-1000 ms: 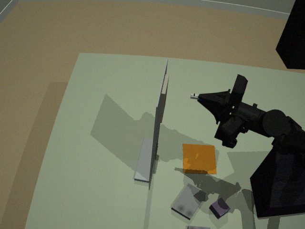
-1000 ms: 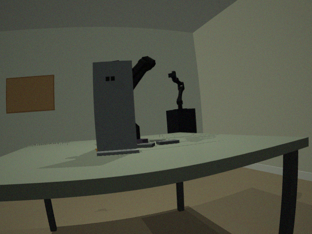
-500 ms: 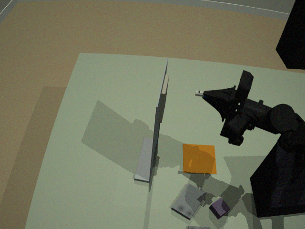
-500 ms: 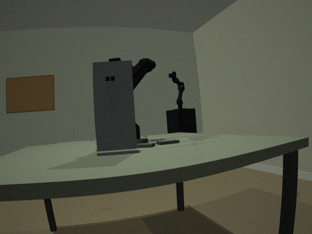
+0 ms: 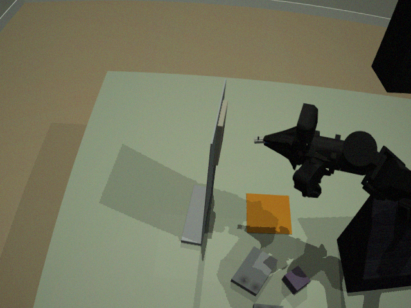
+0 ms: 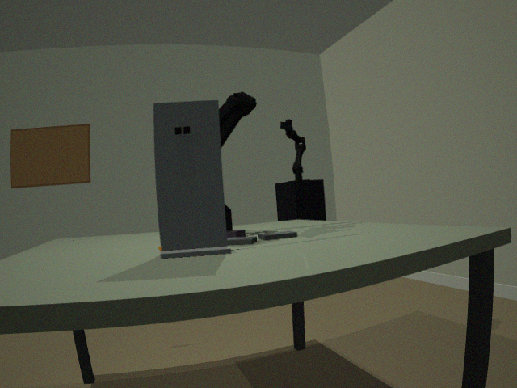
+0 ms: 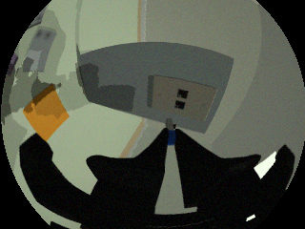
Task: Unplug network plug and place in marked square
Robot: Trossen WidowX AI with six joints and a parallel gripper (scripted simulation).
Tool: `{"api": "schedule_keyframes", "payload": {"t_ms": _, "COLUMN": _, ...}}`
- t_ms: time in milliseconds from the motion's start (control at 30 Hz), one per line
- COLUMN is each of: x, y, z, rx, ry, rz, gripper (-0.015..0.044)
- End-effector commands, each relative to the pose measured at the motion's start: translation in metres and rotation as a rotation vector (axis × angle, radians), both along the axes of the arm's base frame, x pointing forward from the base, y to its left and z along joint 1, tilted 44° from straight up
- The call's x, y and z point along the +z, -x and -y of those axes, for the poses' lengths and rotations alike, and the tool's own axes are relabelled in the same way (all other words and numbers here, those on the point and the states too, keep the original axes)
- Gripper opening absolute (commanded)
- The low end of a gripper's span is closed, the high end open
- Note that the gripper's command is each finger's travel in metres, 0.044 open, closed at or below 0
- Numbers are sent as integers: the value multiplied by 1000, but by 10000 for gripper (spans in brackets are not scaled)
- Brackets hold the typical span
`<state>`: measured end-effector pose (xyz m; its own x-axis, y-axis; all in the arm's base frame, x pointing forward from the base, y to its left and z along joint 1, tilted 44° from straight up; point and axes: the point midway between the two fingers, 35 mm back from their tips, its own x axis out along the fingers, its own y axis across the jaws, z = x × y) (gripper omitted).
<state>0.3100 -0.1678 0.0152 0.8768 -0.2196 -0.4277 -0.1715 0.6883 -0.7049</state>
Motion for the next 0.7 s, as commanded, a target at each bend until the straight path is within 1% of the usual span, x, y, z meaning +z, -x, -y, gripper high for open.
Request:
{"api": "schedule_keyframes", "payload": {"t_ms": 0, "x": -18, "y": -2, "z": -9, "rx": 71, "ry": -11, "rz": -46, "gripper": 0}}
{"api": "schedule_keyframes", "payload": {"t_ms": 667, "x": -84, "y": 2, "z": -50, "rx": 354, "ry": -71, "rz": -176, "gripper": 0}}
